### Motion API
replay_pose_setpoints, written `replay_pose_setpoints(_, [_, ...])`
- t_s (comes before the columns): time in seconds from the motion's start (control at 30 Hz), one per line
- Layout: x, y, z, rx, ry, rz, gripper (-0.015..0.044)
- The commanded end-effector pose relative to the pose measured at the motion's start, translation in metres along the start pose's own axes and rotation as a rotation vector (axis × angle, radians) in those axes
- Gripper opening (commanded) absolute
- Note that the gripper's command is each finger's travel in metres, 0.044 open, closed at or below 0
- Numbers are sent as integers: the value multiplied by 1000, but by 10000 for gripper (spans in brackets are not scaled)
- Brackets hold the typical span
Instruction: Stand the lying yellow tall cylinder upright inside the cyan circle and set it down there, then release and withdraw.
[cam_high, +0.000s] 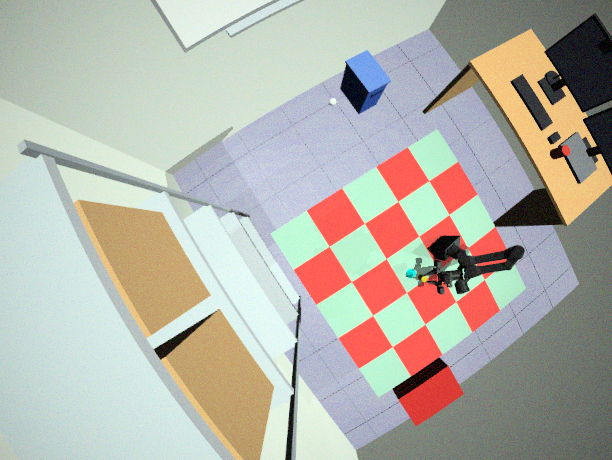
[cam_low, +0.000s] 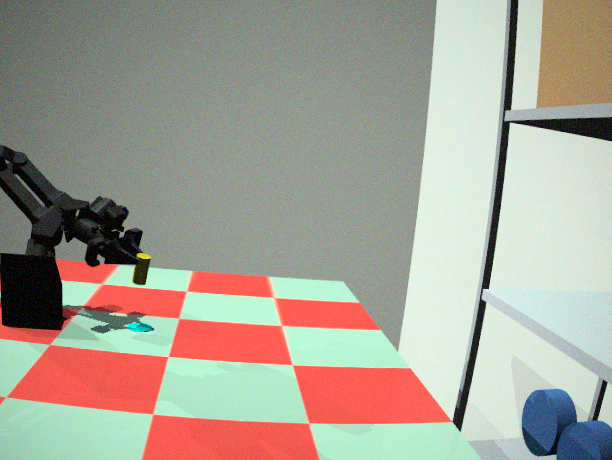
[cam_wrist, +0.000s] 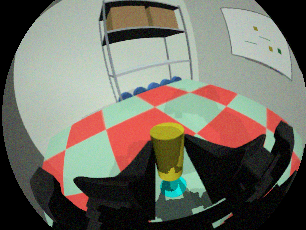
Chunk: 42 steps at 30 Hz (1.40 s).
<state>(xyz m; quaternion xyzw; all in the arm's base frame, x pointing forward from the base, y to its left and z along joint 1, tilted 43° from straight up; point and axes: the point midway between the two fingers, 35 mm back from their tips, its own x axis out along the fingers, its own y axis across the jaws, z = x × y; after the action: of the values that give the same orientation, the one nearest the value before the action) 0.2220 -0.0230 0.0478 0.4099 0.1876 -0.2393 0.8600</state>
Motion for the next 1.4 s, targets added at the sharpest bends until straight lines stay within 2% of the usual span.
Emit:
replay_pose_setpoints(0.0, [2,1,-2,2,-8,-7,105])
replay_pose_setpoints(1.37, [21,6,-40,-16,-58,-30,105])
